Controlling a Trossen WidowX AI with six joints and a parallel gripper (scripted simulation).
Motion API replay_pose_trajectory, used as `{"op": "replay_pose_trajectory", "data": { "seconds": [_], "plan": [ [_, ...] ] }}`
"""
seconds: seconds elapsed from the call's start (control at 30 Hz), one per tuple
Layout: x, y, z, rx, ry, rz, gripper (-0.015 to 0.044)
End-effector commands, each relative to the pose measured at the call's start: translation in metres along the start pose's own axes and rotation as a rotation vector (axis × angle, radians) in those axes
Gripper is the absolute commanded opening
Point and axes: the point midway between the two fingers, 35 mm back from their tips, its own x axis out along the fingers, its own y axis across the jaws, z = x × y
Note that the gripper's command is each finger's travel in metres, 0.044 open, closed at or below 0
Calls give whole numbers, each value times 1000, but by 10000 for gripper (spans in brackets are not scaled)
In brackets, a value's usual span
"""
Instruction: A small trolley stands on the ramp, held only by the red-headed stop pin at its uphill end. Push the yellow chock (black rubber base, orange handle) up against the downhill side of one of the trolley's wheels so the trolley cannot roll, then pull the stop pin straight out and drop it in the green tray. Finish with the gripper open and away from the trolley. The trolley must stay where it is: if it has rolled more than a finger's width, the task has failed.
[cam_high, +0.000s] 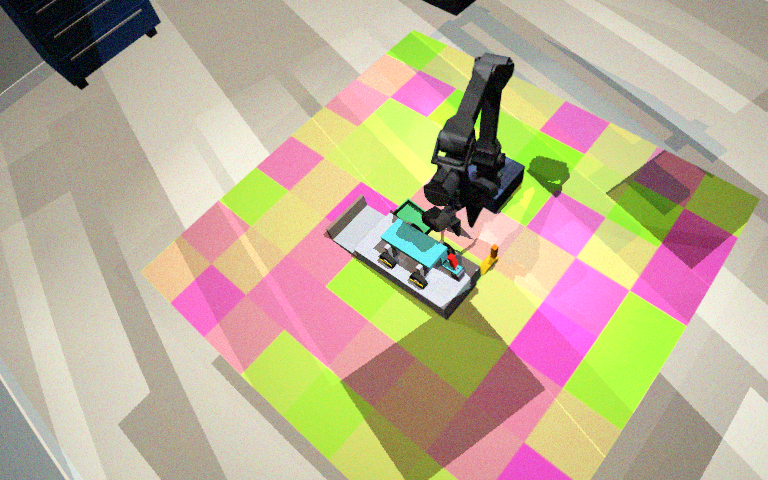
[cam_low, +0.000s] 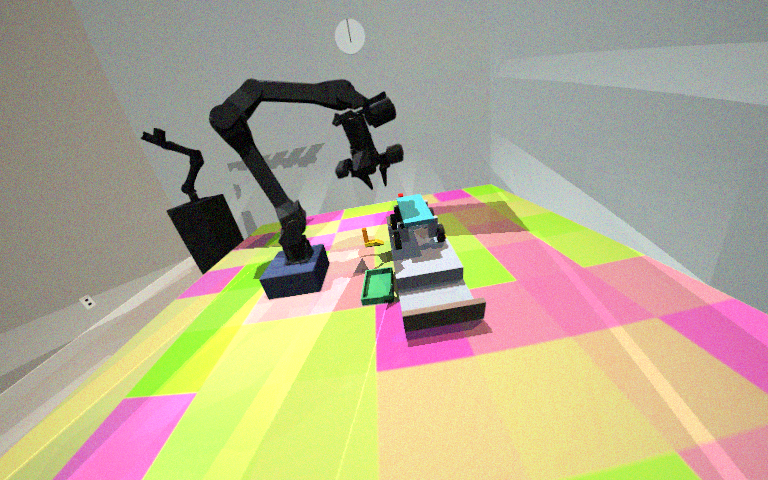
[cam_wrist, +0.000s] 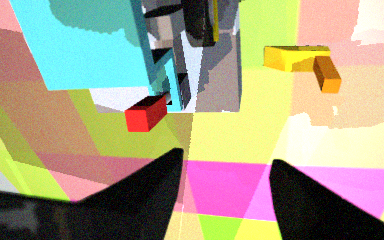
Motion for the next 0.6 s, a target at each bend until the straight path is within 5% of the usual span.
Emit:
{"op": "replay_pose_trajectory", "data": {
  "seconds": [0.0, 0.57],
  "plan": [
    [21, -18, -6, -15, -63, -53, 190],
    [74, -89, -17, -131, -302, -141, 190]
  ]
}}
